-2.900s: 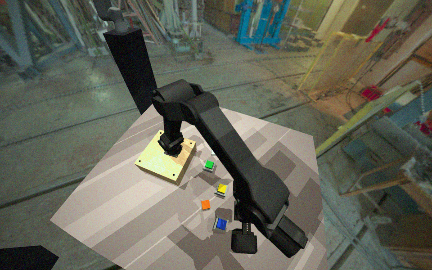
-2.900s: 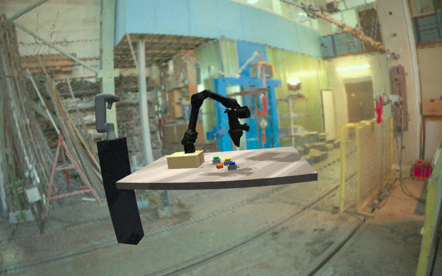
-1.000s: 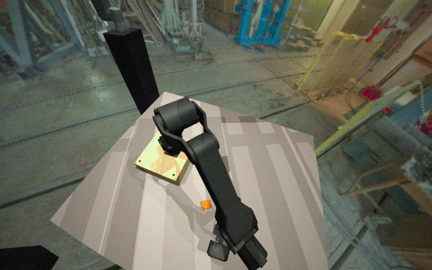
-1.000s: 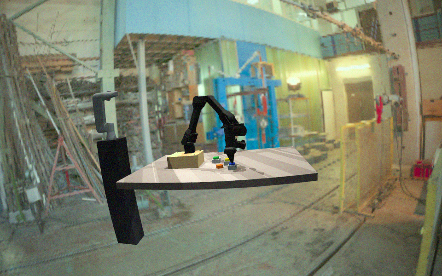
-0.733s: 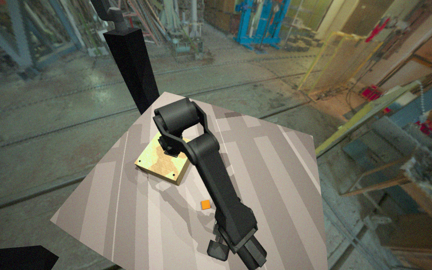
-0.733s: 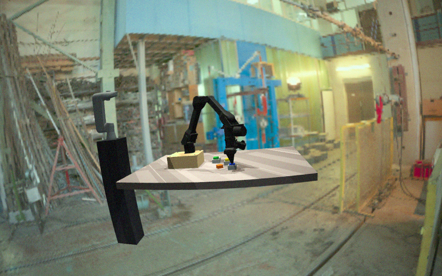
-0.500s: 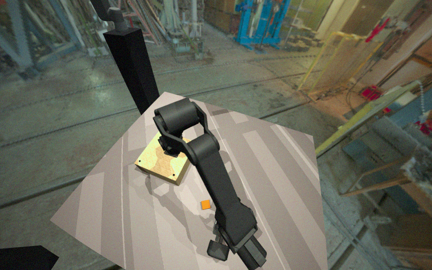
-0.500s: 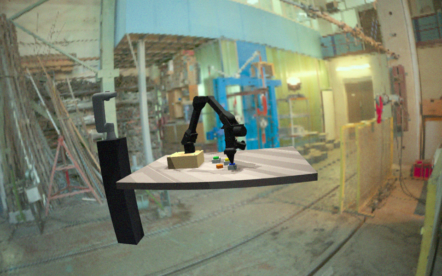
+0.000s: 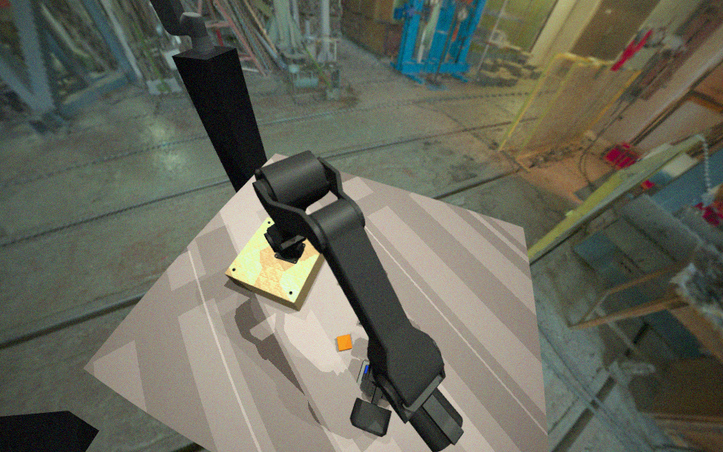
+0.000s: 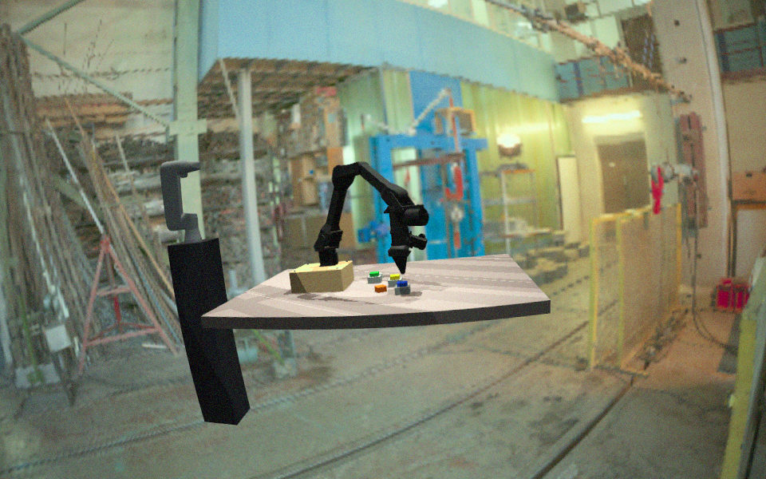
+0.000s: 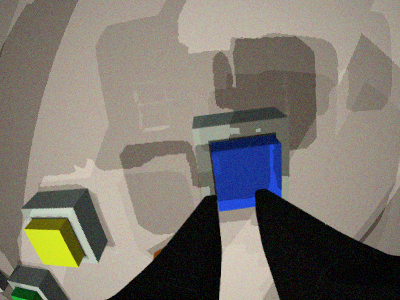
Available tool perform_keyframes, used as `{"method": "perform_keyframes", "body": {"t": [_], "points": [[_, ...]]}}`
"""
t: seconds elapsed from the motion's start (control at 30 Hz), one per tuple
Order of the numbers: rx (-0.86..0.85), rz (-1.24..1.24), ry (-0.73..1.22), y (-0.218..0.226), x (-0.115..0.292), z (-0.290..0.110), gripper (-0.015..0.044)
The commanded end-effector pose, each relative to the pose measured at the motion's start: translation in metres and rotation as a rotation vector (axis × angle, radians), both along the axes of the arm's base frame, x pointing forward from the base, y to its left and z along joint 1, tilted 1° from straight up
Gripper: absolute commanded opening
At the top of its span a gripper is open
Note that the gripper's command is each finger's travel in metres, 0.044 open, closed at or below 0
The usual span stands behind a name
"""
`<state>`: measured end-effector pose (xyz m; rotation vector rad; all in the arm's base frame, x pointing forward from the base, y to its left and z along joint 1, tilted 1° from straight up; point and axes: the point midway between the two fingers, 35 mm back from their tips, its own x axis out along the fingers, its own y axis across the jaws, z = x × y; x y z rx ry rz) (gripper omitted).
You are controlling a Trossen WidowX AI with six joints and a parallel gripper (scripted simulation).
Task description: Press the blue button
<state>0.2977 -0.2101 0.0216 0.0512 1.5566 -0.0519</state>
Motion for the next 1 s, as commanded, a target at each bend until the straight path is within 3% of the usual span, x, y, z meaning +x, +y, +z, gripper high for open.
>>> {"method": "perform_keyframes", "body": {"t": [0.0, 0.33, 0.73, 0.97], "points": [[0.003, 0.017, 0.000, 0.047, 0.022, 0.009, 0.0151], [0.016, 0.017, -0.004, 0.218, 0.043, 0.036, 0.0400], [0.035, 0.017, 0.005, 0.391, -0.038, 0.065, 0.0400], [0.036, 0.017, 0.006, 0.398, -0.045, 0.067, 0.0400]]}}
